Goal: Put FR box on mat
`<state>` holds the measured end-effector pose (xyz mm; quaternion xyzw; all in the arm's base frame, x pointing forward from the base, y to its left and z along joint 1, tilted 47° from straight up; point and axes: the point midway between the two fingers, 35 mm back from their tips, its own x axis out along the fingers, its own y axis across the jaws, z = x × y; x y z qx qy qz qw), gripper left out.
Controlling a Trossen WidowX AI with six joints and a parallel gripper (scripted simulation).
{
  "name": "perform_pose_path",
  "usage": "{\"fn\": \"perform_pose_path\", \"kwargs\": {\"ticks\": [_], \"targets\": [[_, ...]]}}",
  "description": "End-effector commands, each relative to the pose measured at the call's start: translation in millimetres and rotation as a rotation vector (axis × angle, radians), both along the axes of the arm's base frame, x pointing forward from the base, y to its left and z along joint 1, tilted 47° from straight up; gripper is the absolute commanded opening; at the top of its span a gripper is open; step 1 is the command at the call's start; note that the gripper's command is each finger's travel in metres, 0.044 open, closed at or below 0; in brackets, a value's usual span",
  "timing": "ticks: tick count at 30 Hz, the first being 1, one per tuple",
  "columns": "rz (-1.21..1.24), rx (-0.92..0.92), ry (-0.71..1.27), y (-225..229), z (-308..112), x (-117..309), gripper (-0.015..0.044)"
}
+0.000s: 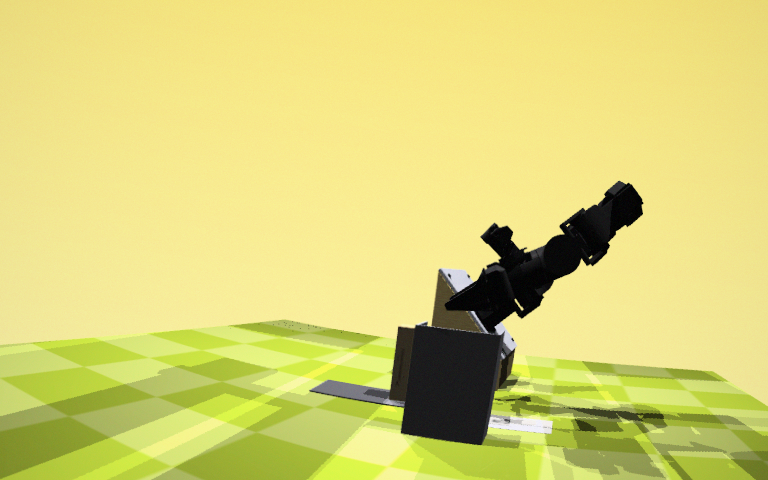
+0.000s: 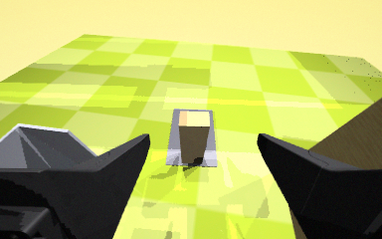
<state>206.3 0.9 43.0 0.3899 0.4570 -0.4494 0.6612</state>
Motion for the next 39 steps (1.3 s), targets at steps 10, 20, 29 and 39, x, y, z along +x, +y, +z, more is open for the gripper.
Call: {"fn": "perform_pose_path", "kwargs": {"ticks": [10,20,29,39], "targets": [[-0.032,0.003,0.003,17,7,-9,0.0440],[-0.032,0.005,0.004,29,-4,-10,0.0440],[-0.032,0.005,0.004,40,-14,-12,0.0440],[-0.032,0.005,0.004,48,-23,-14,0.0440]]}}
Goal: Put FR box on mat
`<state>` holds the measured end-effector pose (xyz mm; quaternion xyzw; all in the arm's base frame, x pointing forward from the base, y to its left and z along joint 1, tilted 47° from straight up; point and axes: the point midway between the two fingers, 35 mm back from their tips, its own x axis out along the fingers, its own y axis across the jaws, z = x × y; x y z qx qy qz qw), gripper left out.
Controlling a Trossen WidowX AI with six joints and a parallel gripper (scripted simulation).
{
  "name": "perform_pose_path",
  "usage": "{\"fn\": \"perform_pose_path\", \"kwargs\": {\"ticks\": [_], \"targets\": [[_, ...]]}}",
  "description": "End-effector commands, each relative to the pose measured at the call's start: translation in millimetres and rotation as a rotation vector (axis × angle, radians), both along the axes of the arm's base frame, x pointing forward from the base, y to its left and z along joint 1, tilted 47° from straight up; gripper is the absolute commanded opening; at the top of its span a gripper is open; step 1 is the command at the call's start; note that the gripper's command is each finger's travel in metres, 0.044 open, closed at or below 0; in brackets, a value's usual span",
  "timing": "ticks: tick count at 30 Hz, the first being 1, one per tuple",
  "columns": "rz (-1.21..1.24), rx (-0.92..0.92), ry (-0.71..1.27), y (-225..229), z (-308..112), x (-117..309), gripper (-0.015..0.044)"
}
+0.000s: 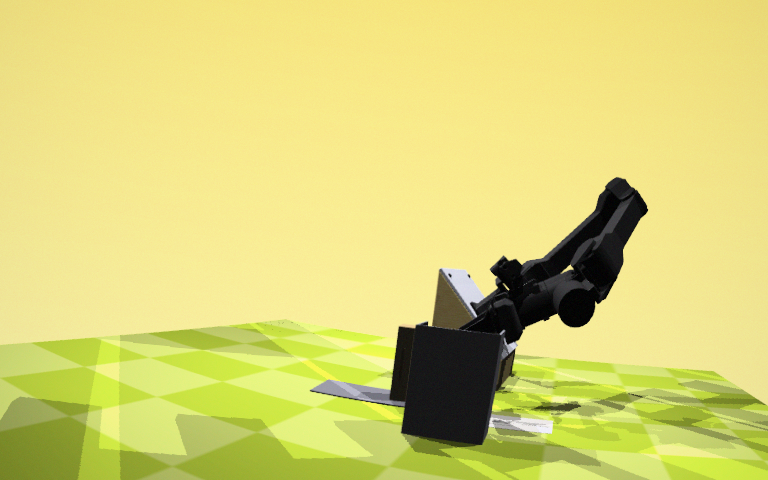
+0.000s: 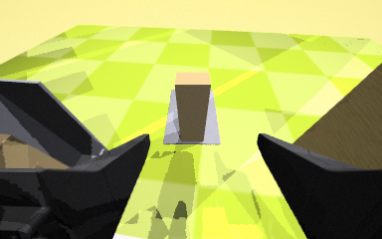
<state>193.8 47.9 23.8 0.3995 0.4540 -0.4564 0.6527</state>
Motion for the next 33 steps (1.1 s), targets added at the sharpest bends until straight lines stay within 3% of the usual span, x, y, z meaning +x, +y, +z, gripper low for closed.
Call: {"fn": "perform_pose_path", "kwargs": {"ticks": [1,33], "targets": [[-0.004,-0.005,0.003,2,-5,-1,0.0440],[-0.004,-0.006,0.004,9,-56,4,0.0440]]}}
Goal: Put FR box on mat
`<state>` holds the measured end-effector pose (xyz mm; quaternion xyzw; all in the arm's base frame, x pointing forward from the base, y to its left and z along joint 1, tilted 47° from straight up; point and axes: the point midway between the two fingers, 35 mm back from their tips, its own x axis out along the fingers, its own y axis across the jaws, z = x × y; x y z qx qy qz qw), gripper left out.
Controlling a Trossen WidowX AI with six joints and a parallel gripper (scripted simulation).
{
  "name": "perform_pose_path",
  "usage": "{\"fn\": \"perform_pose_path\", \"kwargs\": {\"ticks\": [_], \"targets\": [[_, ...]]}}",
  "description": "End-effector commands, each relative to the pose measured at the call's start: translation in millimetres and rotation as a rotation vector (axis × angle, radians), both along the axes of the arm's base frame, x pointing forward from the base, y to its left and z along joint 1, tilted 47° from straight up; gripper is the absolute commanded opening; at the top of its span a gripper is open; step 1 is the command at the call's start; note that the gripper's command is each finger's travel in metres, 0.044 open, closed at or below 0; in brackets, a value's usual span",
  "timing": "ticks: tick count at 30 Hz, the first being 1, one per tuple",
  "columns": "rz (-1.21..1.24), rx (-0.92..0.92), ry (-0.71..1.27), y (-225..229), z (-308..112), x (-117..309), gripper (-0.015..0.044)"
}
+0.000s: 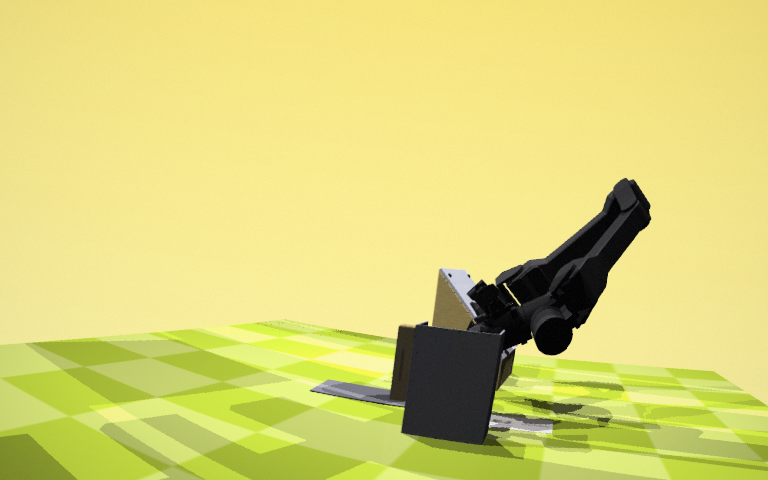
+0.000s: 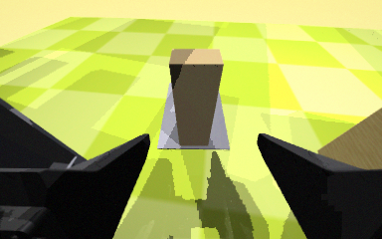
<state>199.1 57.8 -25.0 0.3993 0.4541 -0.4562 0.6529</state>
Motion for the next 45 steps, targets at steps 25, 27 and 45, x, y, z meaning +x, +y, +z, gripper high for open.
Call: {"fn": "perform_pose_path", "kwargs": {"ticks": [25,27,45], "targets": [[0.000,-0.001,0.003,1,-11,-1,0.0440],[0.000,-0.001,0.003,1,-11,-1,0.0440],[-0.002,-0.003,0.003,-3,14,-2,0.0440]]}}
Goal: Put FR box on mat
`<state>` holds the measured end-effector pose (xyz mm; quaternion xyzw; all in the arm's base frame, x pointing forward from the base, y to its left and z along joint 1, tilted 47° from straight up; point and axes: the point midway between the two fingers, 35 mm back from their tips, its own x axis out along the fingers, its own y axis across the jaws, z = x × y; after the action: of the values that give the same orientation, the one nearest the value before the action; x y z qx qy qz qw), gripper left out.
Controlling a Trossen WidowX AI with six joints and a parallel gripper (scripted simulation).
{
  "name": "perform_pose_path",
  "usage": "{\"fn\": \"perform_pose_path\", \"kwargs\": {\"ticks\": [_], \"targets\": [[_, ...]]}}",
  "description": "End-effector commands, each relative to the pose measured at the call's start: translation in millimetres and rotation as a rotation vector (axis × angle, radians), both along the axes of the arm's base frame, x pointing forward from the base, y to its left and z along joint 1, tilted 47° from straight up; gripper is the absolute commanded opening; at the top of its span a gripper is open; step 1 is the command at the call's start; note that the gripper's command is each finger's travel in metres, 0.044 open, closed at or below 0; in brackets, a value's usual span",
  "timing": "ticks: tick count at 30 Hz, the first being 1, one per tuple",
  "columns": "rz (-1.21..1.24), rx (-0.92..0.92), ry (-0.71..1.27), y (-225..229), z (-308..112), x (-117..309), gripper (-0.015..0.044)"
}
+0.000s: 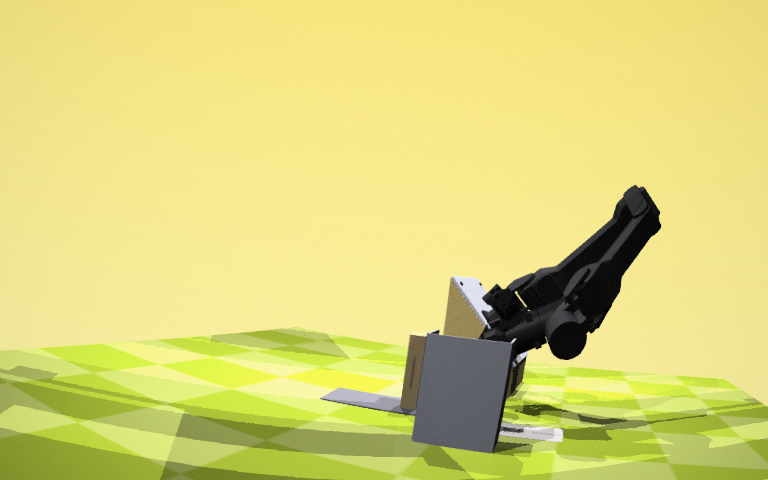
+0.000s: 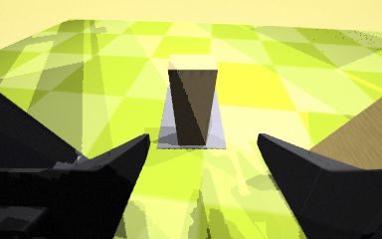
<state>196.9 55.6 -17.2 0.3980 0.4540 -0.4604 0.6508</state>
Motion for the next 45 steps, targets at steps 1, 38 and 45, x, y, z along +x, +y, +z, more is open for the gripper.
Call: {"fn": "perform_pose_path", "kwargs": {"ticks": [1,38,45], "targets": [[0.004,0.001,-0.003,-1,8,1,0.0440],[0.002,-0.001,-0.003,-24,55,0,0.0440],[0.002,-0.002,-0.003,-33,63,1,0.0440]]}}
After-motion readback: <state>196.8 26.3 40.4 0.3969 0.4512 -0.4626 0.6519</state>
